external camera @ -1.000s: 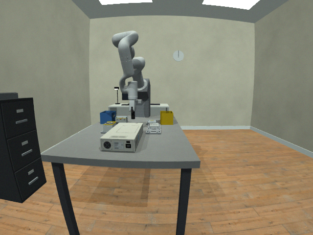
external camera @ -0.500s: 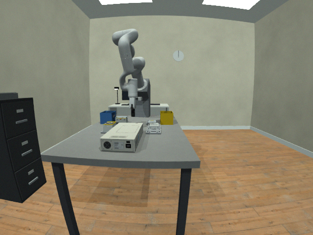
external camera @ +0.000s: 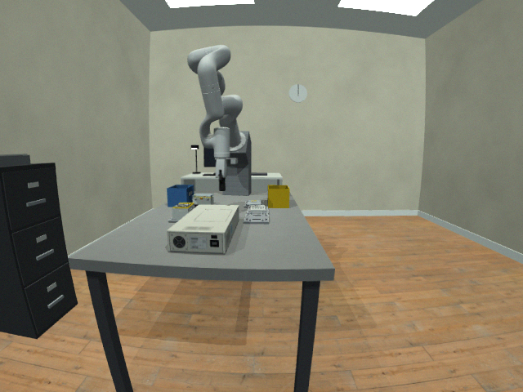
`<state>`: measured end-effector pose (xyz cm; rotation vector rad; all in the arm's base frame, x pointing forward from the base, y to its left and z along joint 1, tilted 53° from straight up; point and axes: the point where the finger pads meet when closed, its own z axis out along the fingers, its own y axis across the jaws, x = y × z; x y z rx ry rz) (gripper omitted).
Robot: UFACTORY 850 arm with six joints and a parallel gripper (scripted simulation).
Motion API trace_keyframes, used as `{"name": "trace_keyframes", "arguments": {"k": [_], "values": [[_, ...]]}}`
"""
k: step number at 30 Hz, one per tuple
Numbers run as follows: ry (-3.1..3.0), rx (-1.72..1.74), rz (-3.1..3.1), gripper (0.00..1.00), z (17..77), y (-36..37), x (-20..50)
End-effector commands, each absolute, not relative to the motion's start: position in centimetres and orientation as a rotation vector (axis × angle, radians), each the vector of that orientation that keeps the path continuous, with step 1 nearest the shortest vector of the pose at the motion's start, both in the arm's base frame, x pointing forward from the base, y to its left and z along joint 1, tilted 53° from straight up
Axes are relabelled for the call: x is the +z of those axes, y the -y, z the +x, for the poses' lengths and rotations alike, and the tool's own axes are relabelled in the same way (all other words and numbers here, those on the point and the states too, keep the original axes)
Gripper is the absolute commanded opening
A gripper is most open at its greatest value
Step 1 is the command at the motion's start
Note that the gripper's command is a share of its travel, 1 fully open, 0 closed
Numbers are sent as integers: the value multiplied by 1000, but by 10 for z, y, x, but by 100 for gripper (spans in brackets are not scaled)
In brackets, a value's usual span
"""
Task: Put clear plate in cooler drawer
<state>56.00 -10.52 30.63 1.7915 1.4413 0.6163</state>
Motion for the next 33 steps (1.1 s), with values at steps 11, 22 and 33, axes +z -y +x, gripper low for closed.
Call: {"name": "trace_keyframes", "arguments": {"k": [11,22,33], "values": [[-1271,717,1950,100,531,100,298],[-986,862,2166,100,489,92,283],[-669,997,2350,100,447,85,269]]}}
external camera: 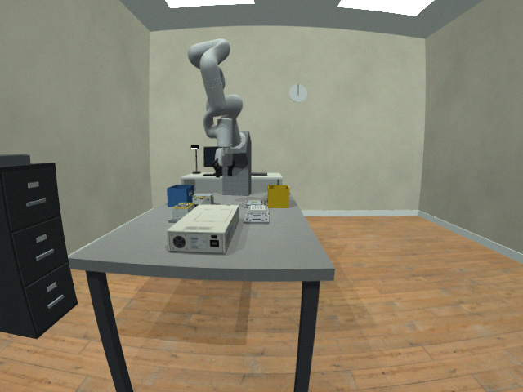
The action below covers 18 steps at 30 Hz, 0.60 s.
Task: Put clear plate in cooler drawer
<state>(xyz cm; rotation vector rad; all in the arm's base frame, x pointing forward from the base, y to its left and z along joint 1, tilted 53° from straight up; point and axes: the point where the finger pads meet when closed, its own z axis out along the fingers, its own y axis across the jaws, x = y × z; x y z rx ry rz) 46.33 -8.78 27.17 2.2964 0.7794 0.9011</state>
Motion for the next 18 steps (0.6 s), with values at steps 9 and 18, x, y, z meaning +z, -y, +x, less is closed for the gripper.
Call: {"name": "trace_keyframes", "arguments": {"k": [9,18], "values": [[-320,1121,2498,100,406,77,254],[-28,1207,2586,100,385,73,247]]}}
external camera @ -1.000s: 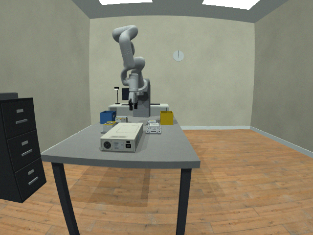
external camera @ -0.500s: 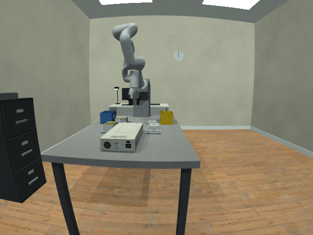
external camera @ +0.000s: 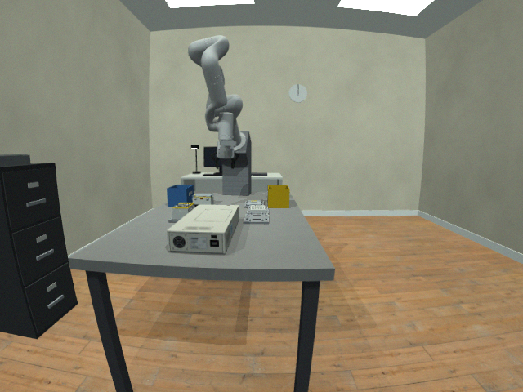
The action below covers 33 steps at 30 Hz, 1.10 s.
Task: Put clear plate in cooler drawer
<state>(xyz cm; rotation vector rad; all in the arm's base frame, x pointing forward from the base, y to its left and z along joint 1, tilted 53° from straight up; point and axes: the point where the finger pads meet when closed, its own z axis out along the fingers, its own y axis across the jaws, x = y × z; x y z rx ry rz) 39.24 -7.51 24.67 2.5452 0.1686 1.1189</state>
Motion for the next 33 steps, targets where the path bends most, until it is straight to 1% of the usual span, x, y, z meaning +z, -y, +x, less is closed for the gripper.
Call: {"name": "trace_keyframes", "arguments": {"k": [1,7,33], "values": [[15,1218,2596,100,385,73,247],[267,1280,2644,100,385,73,247],[267,1279,2643,100,385,73,247]]}}
